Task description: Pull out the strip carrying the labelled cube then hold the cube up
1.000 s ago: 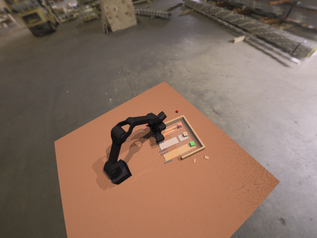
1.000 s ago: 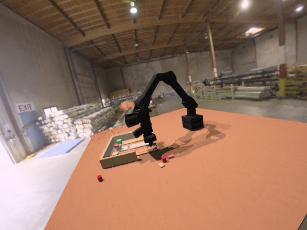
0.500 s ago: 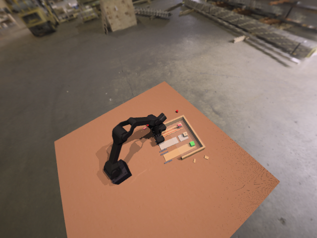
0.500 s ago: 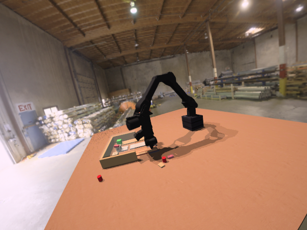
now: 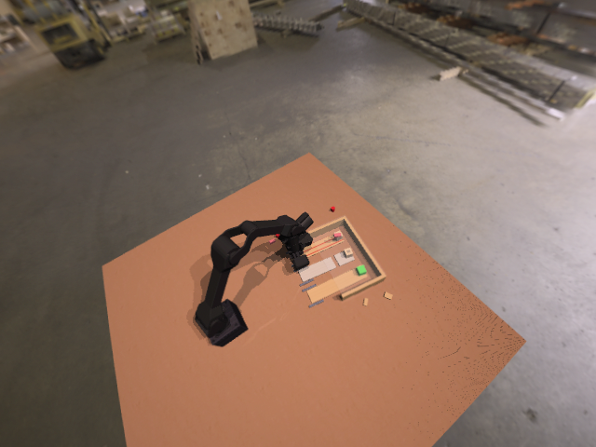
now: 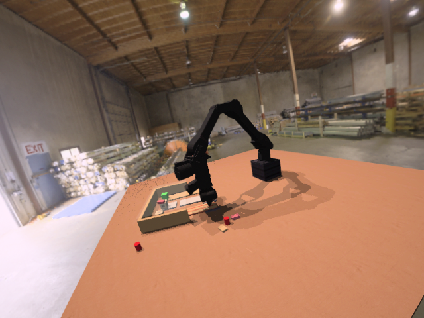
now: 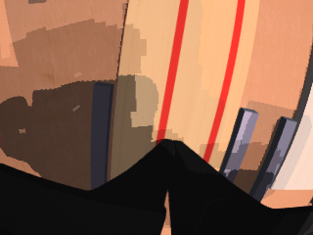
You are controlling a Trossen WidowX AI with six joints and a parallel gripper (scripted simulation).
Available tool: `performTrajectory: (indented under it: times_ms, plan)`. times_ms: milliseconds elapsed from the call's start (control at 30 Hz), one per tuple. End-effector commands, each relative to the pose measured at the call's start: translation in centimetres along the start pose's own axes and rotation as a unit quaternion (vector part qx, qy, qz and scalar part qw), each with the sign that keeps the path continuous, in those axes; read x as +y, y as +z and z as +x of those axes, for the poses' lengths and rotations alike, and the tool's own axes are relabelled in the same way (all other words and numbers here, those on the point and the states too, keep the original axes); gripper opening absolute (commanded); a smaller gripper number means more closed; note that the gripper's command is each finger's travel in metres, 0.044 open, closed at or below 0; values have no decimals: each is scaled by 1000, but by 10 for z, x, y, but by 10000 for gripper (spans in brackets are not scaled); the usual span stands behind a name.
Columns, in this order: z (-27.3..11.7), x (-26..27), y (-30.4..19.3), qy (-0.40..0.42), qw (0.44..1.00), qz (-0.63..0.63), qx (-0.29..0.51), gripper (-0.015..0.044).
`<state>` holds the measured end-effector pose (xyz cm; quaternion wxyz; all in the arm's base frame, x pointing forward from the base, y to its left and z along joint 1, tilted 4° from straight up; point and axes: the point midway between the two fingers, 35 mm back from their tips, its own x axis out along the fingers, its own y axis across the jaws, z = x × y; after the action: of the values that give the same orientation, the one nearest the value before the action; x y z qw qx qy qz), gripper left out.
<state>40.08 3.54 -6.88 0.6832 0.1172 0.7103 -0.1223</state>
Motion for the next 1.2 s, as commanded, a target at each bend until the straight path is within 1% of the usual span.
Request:
performTrajectory:
  times_ms: [0, 867, 1167]
  plan:
    - [1, 0, 0, 2, 1000, 2, 0, 0]
    - [3, 1, 0, 2, 1000, 2, 0, 0]
    - [3, 0, -13, 2, 1000, 2, 0, 0]
